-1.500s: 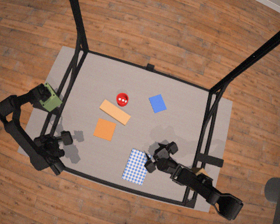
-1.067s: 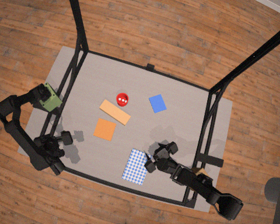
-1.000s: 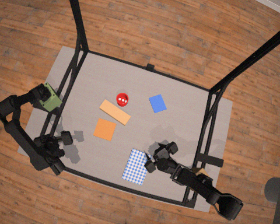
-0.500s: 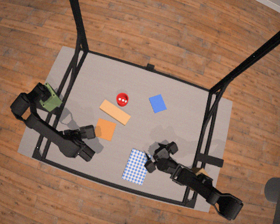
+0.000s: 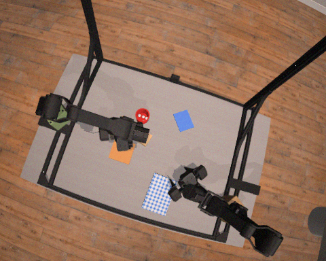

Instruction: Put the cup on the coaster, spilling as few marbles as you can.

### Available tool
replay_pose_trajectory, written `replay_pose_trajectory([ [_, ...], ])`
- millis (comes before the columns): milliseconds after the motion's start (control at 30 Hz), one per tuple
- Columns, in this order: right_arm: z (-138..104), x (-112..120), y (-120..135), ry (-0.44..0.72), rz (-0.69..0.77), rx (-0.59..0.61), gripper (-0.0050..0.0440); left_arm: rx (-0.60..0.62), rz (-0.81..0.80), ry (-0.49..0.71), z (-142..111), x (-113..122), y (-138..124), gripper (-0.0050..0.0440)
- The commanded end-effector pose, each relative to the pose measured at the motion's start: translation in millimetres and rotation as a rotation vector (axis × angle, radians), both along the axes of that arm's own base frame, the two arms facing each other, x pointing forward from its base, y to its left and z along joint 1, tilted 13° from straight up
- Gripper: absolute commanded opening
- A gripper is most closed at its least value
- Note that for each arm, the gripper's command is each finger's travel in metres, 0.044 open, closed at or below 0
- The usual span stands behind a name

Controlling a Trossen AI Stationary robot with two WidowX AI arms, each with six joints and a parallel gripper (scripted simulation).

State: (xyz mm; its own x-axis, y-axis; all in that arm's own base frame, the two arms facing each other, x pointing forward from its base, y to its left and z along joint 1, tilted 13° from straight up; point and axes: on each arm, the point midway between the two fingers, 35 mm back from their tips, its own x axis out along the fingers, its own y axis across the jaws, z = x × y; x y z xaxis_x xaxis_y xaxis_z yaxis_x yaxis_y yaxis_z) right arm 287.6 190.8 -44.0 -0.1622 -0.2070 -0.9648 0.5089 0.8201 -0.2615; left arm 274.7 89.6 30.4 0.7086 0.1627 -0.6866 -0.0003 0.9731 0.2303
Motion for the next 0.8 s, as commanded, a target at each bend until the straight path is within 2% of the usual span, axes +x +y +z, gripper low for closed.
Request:
replay_pose_trajectory([
  [0, -28, -13, 61, -0.096, -0.016, -0.038, 0.0135, 0.000, 0.000, 0.000, 0, 0, 0, 0.0400],
  [100, -42, -32, 94, -0.150, -0.022, -0.032, 0.0135, 0.000, 0.000, 0.000, 0, 0, 0, 0.0400],
  [167, -42, -32, 94, -0.150, -0.022, -0.032, 0.0135, 0.000, 0.000, 0.000, 0, 0, 0, 0.0400],
  [233, -48, -42, 108, -0.173, -0.025, -0.026, 0.0135, 0.000, 0.000, 0.000, 0, 0, 0, 0.0400],
  [767, -52, -42, 108, -0.175, -0.026, -0.026, 0.0135, 0.000, 0.000, 0.000, 0, 0, 0, 0.0400],
])
